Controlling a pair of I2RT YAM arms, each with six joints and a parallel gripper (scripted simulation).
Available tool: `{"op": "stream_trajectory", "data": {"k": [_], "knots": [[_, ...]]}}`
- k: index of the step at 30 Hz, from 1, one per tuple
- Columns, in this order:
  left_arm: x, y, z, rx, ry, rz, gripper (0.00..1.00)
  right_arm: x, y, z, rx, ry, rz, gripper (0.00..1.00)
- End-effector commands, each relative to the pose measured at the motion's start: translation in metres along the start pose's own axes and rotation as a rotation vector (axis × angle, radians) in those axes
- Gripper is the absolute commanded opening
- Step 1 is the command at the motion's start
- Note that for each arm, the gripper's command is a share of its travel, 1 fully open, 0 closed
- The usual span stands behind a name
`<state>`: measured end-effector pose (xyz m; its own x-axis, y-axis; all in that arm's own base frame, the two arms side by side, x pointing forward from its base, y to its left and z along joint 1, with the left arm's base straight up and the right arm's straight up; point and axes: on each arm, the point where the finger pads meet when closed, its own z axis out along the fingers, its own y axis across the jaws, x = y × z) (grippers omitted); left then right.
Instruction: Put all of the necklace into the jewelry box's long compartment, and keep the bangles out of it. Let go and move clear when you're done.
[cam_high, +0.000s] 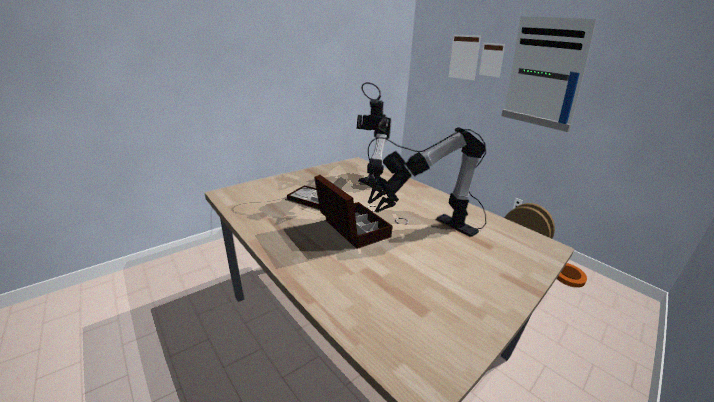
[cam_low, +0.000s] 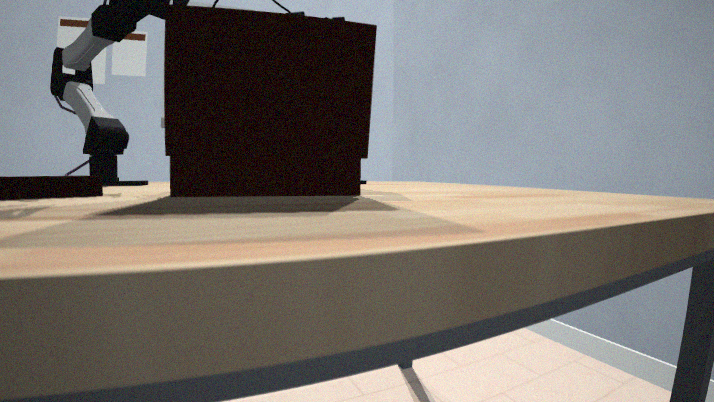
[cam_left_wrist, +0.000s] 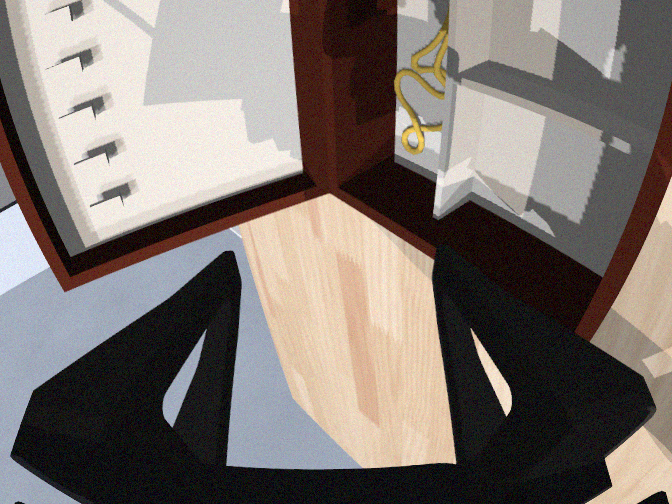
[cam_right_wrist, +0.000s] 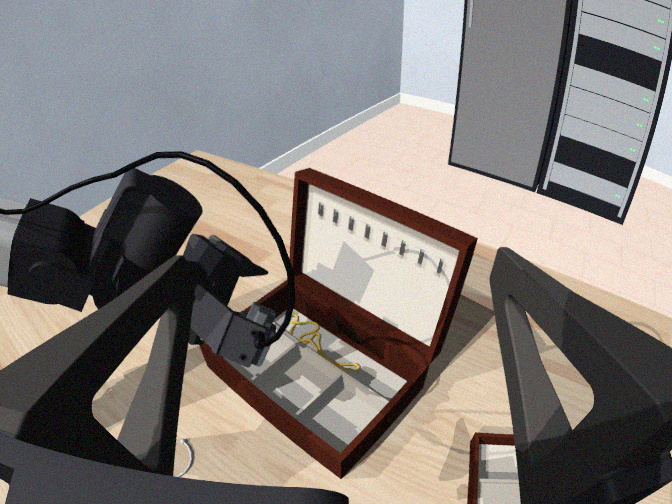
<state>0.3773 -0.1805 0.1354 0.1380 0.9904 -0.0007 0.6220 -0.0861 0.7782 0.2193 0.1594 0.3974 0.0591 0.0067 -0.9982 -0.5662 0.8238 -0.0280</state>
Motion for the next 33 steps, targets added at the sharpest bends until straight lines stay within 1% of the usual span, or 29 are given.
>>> {"op": "stream_trajectory", "data": {"k": [1,3,5,7,9,12,16,22,24,28,33], "knots": [[0.004,0.000,-0.027,0.022,0.028,-0.029,0.65,-0.005,0.004,-0.002,-0.027,0.004,-0.013,1.00],[0.001,0.003,-0.033,0.034,0.014,-0.073,0.65,0.000,0.009,-0.002,-0.055,0.025,-0.014,1.00],[-0.002,0.000,-0.032,0.070,0.016,-0.127,0.65,0.006,0.015,-0.003,-0.090,0.049,-0.014,1.00],[-0.002,0.000,-0.032,0.070,0.016,-0.127,0.65,0.006,0.015,-0.003,-0.090,0.049,-0.014,1.00],[-0.004,-0.001,-0.029,0.113,0.016,-0.199,0.65,0.011,0.019,-0.004,-0.116,0.066,-0.014,1.00],[-0.009,0.007,-0.031,0.160,0.017,-0.342,0.65,0.013,0.023,-0.004,-0.135,0.076,-0.015,1.00],[-0.020,0.025,-0.033,0.229,0.015,-0.568,0.65,0.012,0.022,-0.004,-0.131,0.069,-0.015,1.00],[-0.037,0.063,-0.034,0.282,-0.003,-0.840,0.65,0.003,0.017,-0.003,-0.104,0.035,-0.007,1.00],[-0.037,0.063,-0.034,0.282,-0.003,-0.840,0.65,0.003,0.017,-0.003,-0.104,0.035,-0.007,1.00],[-0.048,0.087,-0.034,0.319,-0.015,-1.020,0.65,-0.001,0.013,-0.003,-0.079,0.020,-0.006,1.00],[-0.058,0.114,-0.034,0.348,-0.034,-1.199,0.65,-0.006,0.009,-0.002,-0.054,0.001,-0.005,1.00]]}}
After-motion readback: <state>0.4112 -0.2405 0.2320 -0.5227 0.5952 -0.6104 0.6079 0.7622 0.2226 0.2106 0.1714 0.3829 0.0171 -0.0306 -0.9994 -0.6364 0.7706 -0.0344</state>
